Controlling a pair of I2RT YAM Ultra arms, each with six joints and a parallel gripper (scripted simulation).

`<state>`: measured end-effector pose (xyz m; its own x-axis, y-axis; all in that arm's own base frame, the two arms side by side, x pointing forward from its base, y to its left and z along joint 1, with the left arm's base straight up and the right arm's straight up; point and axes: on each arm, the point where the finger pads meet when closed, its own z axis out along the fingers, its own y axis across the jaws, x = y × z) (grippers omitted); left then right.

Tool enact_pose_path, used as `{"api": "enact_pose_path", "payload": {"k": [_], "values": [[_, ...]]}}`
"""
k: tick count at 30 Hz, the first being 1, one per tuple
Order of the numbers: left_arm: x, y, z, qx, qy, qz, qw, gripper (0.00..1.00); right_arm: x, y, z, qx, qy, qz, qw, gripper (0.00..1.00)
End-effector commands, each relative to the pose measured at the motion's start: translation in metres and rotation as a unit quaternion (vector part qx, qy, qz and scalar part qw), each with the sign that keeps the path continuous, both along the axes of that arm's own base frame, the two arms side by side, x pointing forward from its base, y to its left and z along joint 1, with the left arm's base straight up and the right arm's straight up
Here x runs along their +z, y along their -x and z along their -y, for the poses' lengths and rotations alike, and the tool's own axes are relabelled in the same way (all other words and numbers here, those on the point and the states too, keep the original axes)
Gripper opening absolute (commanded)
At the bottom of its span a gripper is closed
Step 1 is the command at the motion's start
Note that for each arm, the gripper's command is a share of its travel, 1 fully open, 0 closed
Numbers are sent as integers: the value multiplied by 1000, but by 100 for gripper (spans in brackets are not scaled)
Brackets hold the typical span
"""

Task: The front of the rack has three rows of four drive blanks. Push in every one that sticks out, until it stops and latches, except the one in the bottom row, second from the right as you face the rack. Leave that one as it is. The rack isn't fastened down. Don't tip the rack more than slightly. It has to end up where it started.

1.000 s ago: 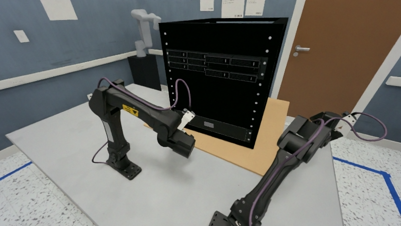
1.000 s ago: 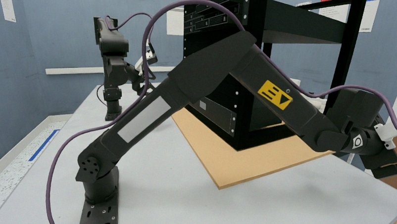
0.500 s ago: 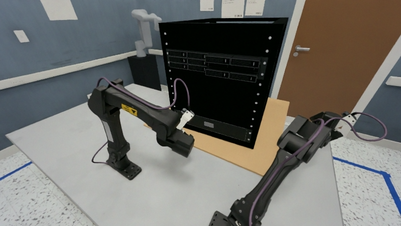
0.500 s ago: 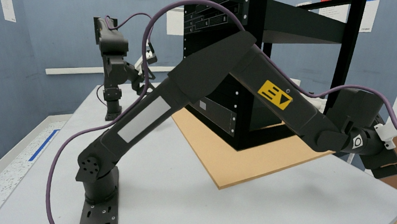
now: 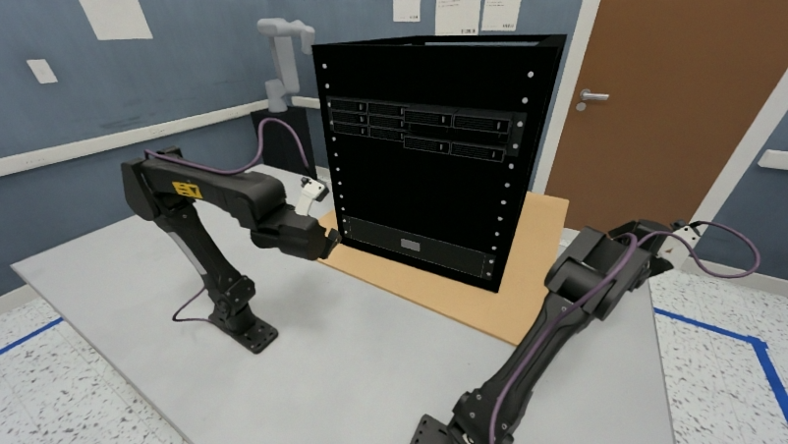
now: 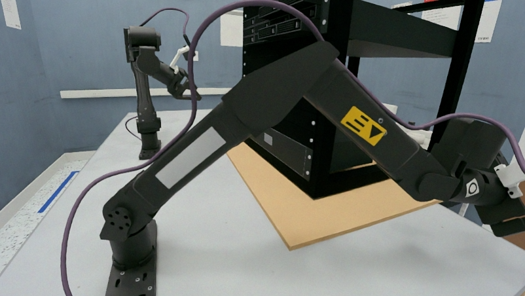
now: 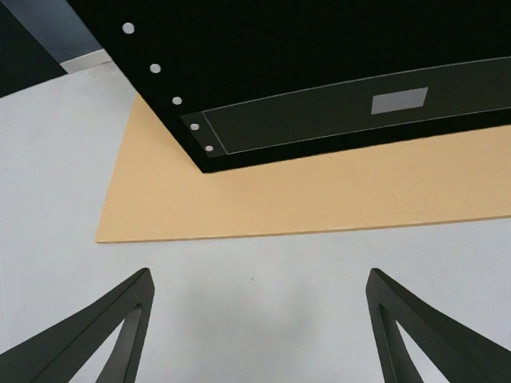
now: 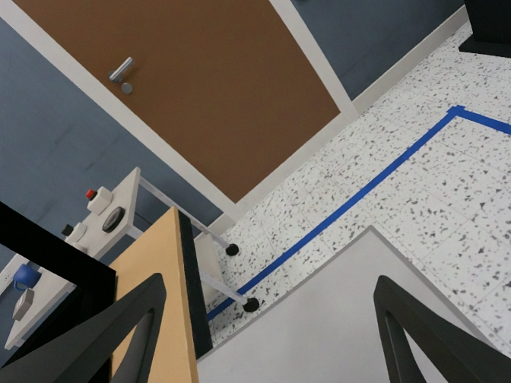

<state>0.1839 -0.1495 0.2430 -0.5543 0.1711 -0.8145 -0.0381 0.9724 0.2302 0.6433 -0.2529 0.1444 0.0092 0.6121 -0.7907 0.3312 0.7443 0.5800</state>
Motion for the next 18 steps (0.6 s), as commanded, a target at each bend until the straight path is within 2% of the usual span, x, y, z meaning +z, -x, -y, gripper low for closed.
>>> {"api": "enact_pose_path", "payload": {"k": [1, 12, 18], "values": [[11, 1, -17, 1, 30, 16, 999, 100, 20, 5, 3, 0, 8, 17, 1000, 100], [11, 2, -20, 2, 34, 17, 999, 100, 20, 28, 6, 0, 11, 16, 1000, 100], [11, -1, -24, 13, 34, 18, 999, 100, 19, 64, 7, 0, 11, 16, 1000, 100]]}}
